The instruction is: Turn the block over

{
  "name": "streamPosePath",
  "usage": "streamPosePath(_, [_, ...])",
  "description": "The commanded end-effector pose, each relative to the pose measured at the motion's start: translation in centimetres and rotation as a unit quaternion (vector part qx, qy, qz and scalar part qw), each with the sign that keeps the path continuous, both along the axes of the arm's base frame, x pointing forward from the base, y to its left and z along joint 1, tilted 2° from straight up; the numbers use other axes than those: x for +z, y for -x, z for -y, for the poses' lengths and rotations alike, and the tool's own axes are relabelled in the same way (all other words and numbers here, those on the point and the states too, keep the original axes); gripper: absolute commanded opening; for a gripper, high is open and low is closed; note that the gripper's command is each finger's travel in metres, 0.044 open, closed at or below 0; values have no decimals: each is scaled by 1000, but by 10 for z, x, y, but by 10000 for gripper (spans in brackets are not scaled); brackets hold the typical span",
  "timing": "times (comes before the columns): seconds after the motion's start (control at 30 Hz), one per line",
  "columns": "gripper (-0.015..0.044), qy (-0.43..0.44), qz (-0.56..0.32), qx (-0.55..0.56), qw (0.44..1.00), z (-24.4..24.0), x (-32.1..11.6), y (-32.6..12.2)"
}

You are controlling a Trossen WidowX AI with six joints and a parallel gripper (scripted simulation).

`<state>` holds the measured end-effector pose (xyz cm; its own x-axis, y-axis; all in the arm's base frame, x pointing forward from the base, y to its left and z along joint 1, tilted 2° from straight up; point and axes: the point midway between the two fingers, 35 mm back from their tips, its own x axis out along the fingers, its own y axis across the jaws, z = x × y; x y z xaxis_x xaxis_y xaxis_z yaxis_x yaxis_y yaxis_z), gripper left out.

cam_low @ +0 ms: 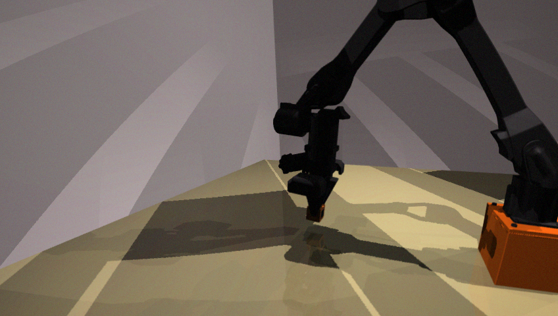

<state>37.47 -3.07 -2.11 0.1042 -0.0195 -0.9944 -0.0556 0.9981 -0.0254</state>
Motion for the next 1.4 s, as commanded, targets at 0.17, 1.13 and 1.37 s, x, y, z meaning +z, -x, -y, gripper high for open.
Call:
streamPosePath(0.17, [0,-9,71,-3,997,1,-4,0])
streamPosePath(1.13, [0,-15,252,7,968,1,-18,0])
streamPosePath(1.37, [0,-19,300,7,954,2,-30,-4])
